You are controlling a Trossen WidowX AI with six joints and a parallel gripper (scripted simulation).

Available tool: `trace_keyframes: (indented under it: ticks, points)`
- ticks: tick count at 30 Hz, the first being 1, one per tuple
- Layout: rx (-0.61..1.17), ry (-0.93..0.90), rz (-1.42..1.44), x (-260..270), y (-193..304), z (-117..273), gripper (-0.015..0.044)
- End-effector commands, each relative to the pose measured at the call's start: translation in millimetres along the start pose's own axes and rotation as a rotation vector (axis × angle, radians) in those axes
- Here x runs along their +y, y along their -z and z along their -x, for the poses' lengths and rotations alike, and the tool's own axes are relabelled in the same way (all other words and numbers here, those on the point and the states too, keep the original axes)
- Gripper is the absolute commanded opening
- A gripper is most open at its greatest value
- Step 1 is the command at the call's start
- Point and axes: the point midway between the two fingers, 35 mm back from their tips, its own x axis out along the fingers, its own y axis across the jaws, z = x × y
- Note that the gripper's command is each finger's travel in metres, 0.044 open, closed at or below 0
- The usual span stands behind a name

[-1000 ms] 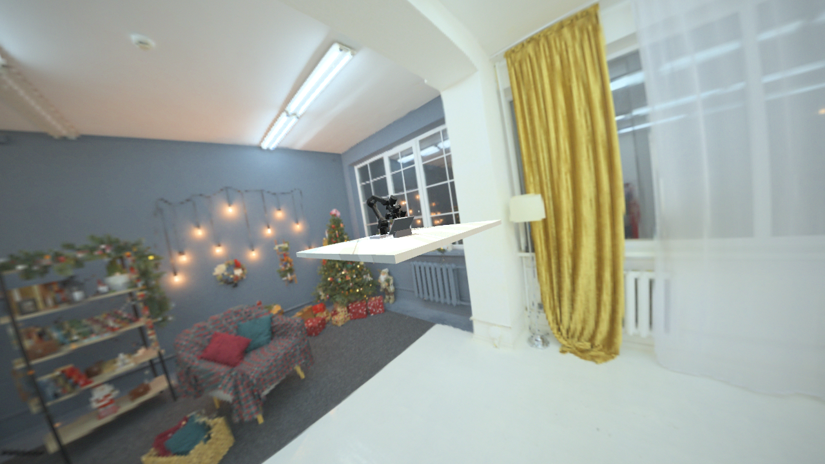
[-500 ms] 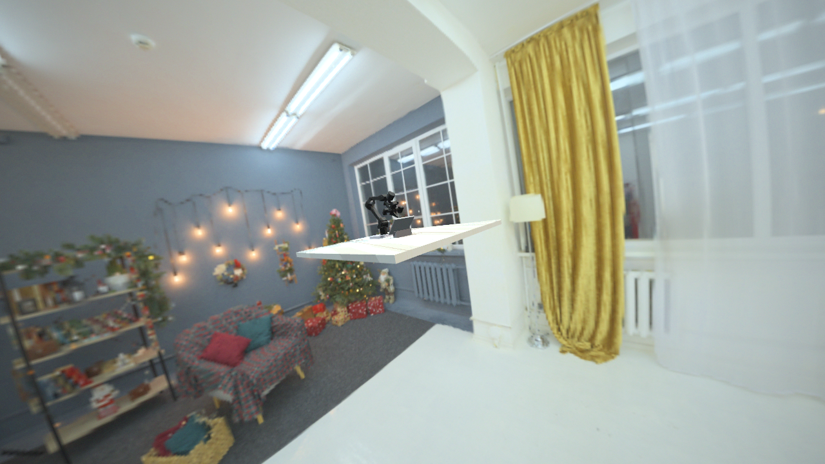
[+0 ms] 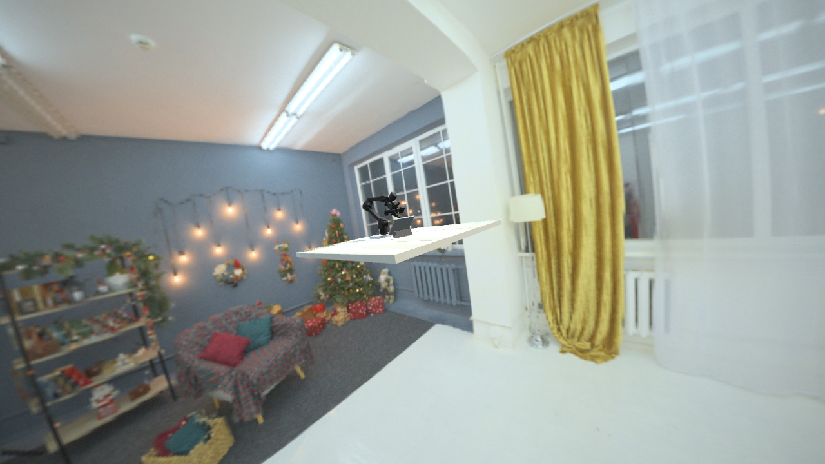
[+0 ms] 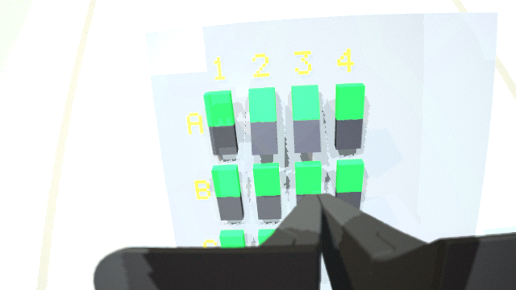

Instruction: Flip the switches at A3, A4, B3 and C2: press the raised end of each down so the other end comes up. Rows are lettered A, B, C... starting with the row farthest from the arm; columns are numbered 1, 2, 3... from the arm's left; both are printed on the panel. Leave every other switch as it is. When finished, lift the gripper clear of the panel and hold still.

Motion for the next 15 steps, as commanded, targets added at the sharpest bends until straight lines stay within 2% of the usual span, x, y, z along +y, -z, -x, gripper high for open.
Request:
trace_keyframes:
  ticks: [1, 15]
  points:
    - [0.042, 0.007, 0.005, -1, 8, -25, 0.0]
    - [0.042, 0.007, 0.005, -1, 8, -38, 0.0]
